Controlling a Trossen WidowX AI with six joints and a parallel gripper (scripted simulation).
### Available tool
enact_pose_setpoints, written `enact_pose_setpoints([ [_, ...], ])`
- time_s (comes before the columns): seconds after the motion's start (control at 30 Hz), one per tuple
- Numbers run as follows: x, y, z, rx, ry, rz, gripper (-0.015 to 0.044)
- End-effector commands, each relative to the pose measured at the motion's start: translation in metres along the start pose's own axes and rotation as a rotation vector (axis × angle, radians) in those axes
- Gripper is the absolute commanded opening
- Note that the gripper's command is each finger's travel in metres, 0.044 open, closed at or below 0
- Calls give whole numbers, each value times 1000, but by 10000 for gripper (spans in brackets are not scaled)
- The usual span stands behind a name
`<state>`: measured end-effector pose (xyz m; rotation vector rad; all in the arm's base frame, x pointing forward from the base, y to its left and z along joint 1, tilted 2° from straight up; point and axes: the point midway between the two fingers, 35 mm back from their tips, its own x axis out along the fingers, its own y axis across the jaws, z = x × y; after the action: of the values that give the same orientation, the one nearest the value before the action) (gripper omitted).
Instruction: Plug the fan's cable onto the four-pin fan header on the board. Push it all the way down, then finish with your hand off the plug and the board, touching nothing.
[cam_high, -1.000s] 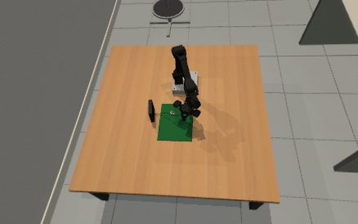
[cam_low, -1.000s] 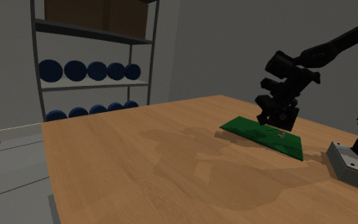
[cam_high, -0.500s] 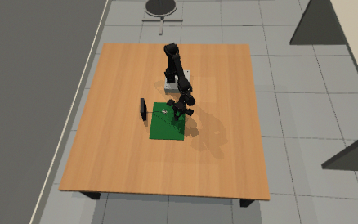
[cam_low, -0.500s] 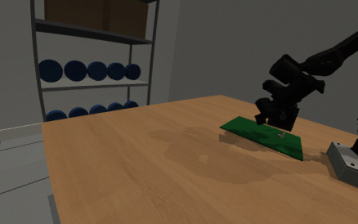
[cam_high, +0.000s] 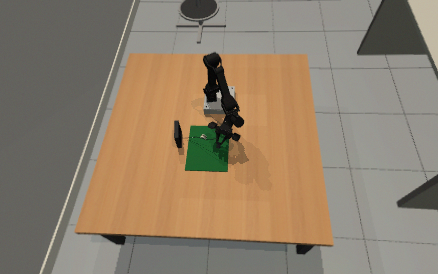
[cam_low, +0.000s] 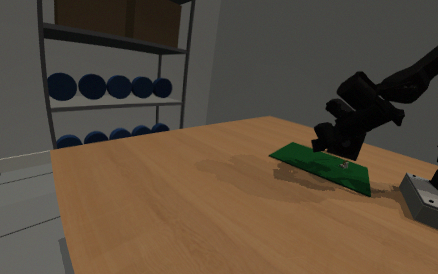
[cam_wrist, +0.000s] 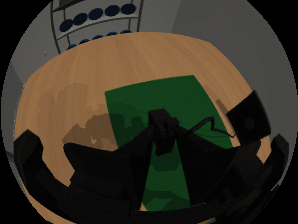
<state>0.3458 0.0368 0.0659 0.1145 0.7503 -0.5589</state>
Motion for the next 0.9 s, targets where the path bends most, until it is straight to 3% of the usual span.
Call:
enact_pose_setpoints([
  [0.0, -2, 0, -2, -6, -33, -2, 0],
  [0.87, -17, -3, -9, 37, -263, -18, 0],
])
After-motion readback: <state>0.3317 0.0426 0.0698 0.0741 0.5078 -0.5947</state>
